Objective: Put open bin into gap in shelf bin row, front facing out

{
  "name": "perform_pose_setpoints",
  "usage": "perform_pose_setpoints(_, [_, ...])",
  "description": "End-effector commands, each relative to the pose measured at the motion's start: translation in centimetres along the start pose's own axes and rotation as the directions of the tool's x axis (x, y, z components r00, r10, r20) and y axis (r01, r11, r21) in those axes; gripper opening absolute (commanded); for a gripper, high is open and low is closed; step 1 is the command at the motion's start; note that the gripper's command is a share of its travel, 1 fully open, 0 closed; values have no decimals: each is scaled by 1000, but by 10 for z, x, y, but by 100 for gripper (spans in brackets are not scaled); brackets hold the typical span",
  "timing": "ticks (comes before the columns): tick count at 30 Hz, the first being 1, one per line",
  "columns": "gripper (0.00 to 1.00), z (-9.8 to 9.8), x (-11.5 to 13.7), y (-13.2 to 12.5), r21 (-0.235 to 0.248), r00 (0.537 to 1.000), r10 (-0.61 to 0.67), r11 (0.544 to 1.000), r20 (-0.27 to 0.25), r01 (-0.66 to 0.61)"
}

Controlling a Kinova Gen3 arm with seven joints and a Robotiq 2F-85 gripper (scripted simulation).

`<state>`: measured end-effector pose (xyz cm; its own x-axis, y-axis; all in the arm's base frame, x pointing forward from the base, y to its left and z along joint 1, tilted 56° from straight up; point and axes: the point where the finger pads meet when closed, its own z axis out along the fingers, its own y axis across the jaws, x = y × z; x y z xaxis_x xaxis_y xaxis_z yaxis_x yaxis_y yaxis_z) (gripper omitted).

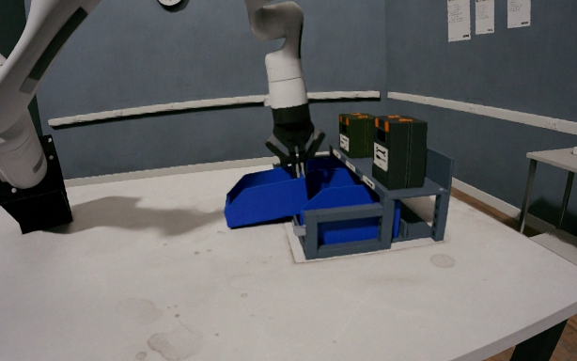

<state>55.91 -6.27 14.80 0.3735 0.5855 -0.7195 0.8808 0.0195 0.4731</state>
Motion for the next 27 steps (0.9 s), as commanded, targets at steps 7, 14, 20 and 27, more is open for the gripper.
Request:
perform_pose_setpoints(7, [10, -2, 1, 1, -4, 1000, -1, 1000, -3, 1])
perform_pose_setpoints(14, [10, -2, 1, 0, -33, 1000, -1, 999, -4, 1])
perform_pose_setpoints(20, [10, -2, 1, 0, -33, 1000, -1, 999, -4, 1])
perform_pose_setpoints(27, [10, -2, 1, -1, -35, 1000, -1, 999, -3, 1])
